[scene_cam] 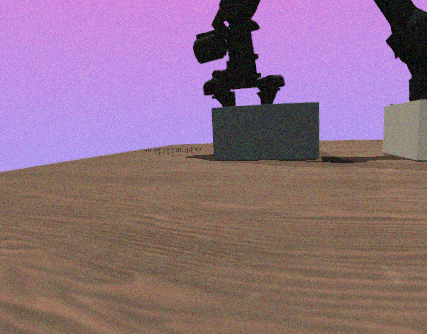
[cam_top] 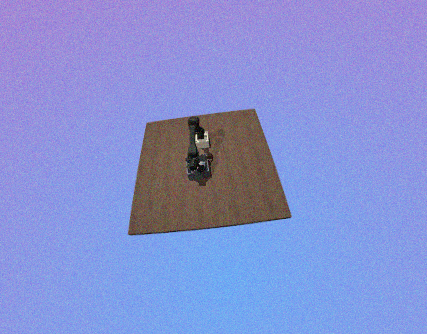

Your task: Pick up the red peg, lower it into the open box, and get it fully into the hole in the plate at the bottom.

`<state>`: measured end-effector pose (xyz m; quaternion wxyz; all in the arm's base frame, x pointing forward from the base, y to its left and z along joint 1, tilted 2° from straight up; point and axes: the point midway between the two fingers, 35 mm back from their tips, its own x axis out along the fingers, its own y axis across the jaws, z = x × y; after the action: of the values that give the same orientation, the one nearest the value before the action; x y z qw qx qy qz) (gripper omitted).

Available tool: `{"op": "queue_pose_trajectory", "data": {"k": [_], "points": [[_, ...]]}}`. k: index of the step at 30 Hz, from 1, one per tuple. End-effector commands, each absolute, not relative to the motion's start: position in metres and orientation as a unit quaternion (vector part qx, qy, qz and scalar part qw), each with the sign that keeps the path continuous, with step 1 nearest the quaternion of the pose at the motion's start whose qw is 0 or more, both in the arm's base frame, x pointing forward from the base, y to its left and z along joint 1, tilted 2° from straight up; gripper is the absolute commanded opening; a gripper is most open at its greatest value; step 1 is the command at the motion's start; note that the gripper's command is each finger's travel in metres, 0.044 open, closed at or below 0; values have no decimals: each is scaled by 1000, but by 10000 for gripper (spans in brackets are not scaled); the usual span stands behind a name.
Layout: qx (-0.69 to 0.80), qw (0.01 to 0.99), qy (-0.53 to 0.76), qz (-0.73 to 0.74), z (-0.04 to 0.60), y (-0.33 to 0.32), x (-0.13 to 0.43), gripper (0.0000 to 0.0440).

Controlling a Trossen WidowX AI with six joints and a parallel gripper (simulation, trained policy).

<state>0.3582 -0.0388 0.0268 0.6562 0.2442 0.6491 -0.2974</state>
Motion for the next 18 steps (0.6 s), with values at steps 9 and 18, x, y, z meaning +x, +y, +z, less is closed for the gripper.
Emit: {"op": "queue_pose_trajectory", "data": {"k": [9,18], "points": [[291,692,616,-238,51,-27,419,440],[291,693,616,-237,51,-27,420,440]]}}
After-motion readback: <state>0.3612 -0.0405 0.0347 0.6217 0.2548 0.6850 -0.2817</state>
